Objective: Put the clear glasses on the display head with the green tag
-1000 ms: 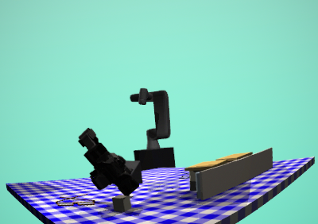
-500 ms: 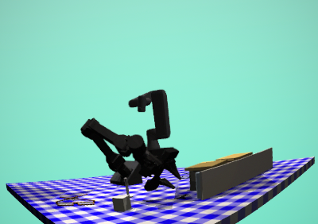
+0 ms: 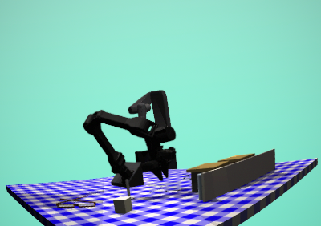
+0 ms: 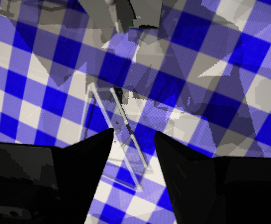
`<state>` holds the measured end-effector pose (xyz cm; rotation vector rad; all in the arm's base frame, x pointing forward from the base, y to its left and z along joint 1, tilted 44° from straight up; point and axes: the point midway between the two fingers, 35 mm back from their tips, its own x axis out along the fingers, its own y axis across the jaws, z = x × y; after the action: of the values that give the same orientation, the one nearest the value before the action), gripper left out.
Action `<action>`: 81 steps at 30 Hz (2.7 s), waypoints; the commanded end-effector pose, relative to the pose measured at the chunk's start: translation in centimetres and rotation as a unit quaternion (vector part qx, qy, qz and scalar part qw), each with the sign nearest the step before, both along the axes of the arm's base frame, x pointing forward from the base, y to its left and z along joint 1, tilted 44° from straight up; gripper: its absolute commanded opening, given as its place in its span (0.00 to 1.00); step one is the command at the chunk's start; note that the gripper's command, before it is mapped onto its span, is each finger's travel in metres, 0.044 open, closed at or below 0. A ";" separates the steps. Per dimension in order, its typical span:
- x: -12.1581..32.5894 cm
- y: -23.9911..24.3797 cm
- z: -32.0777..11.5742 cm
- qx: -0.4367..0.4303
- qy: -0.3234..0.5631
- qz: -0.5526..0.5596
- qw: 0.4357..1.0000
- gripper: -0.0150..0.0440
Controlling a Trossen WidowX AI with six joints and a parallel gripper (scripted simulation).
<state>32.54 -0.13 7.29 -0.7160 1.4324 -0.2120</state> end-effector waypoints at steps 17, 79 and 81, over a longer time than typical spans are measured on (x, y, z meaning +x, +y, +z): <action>-5.1 0.6 0.9 -0.113 0.185 0.154 0.964 0.46; -4.5 -3.6 -3.2 -0.113 0.184 0.154 0.964 0.34; -4.5 -3.6 -3.2 -0.113 0.184 0.154 0.964 0.32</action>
<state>28.03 -3.77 4.11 -1.2030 1.6389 0.0039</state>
